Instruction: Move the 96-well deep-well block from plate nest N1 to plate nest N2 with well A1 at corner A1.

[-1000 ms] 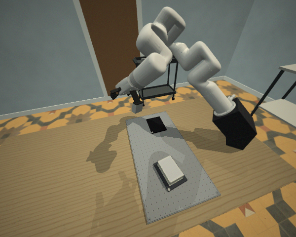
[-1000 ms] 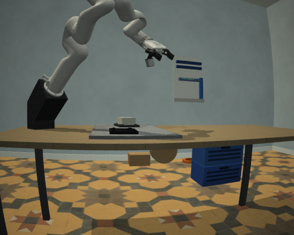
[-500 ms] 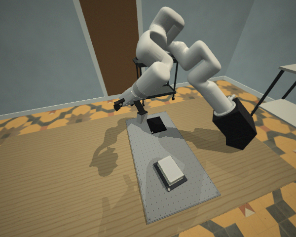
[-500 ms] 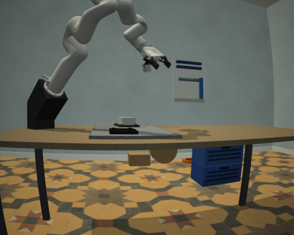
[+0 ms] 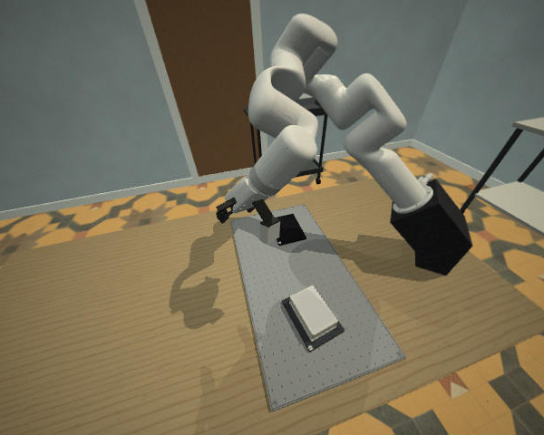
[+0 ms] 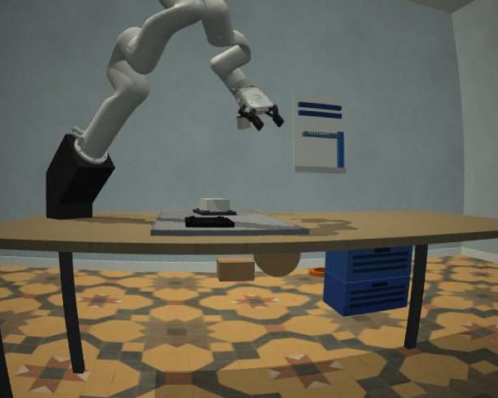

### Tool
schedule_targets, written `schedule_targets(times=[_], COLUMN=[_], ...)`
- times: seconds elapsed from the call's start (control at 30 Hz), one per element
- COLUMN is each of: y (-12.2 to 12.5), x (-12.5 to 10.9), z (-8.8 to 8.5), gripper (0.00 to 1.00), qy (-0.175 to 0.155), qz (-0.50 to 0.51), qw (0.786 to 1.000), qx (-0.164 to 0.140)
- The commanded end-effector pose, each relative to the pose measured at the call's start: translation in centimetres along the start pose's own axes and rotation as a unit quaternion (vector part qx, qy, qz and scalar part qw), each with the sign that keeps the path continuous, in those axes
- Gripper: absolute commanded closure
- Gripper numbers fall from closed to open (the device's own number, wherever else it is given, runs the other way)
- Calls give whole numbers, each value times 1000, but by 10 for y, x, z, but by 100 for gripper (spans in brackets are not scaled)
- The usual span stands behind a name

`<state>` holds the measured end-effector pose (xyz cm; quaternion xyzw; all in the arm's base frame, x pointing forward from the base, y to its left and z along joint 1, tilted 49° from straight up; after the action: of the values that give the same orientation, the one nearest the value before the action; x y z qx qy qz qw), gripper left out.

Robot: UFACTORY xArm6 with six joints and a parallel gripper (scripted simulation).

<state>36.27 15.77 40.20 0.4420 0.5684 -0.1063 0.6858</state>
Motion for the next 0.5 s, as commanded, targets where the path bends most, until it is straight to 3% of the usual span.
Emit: schedule_targets(times=[0.0,0.07,0.17,0.33,0.43,0.47], y=[-2,-2,-3,-8,-8,-8], x=[20,24,31,54,54,56], z=[2,2,3,5,5,5], gripper=[0,0,0,0,0,0], qy=[7,7,45,45,45,60], qz=[0,0,8,8,8,13], qw=[1000,1000,999,999,999,998], qx=[0,0,11,11,11,18])
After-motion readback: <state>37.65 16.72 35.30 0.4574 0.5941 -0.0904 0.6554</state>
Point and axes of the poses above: the point where the finger pads meet when closed, its own z axis out along the fingers, its own y axis across the jaws, x = y × z, the point moved 10 cm from there along -z, back along the fingers, and after that the axes turned 7 degrees about z, right-handed, at the moved point
